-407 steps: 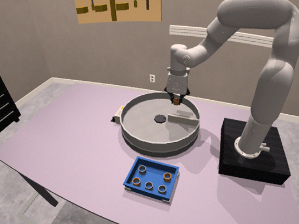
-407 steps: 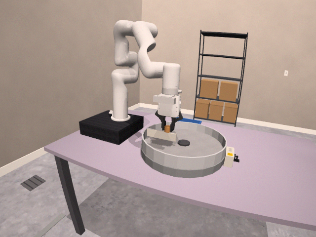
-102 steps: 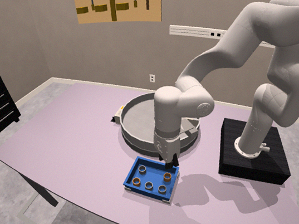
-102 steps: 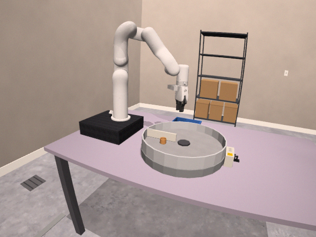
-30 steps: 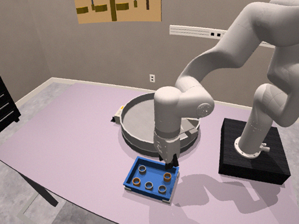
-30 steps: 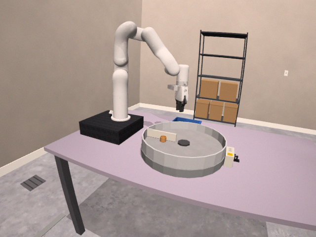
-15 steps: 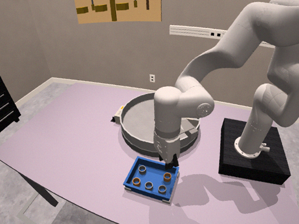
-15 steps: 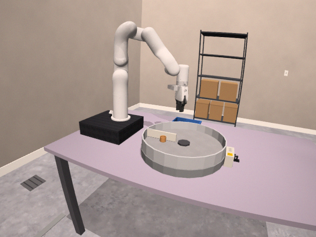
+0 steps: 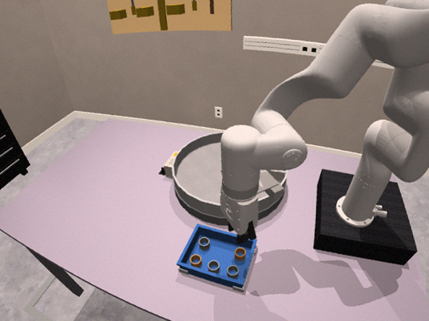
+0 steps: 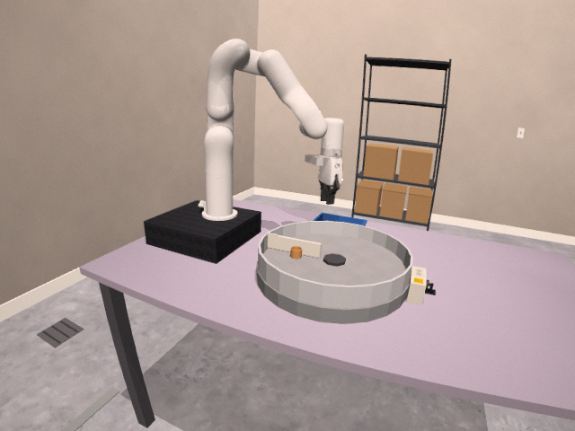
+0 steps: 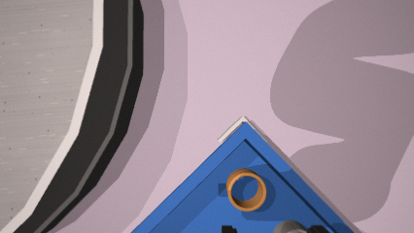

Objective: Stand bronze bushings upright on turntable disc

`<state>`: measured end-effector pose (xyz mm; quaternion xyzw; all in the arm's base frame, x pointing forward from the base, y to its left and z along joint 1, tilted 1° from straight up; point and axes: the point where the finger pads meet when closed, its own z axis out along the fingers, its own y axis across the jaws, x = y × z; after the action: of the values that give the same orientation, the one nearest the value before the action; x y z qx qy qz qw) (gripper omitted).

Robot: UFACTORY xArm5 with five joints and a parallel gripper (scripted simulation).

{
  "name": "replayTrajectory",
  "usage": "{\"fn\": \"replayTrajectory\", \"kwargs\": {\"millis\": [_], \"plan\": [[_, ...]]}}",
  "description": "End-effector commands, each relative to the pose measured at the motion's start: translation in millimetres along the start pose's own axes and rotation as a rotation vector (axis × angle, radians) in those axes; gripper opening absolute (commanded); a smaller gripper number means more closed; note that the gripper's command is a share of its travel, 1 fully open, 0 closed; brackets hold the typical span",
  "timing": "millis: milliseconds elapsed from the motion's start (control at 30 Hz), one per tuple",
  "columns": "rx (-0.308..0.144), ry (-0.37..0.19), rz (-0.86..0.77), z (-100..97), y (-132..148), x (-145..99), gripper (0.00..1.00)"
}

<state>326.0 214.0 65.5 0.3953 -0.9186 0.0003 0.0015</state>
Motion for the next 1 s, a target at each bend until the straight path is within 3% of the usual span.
{"fn": "replayTrajectory", "kwargs": {"millis": [0,300,500,967], "plan": [[0.001,-0.002,0.000,10.1,-0.1,-1.2,0.41],[0.001,-0.002,0.000,50.7,0.4,-2.7,0.41],[0.001,-0.002,0.000,63.1,0.6,-3.2,0.41],[0.001,-0.002,0.000,68.0,0.6,-3.4,0.41]]}}
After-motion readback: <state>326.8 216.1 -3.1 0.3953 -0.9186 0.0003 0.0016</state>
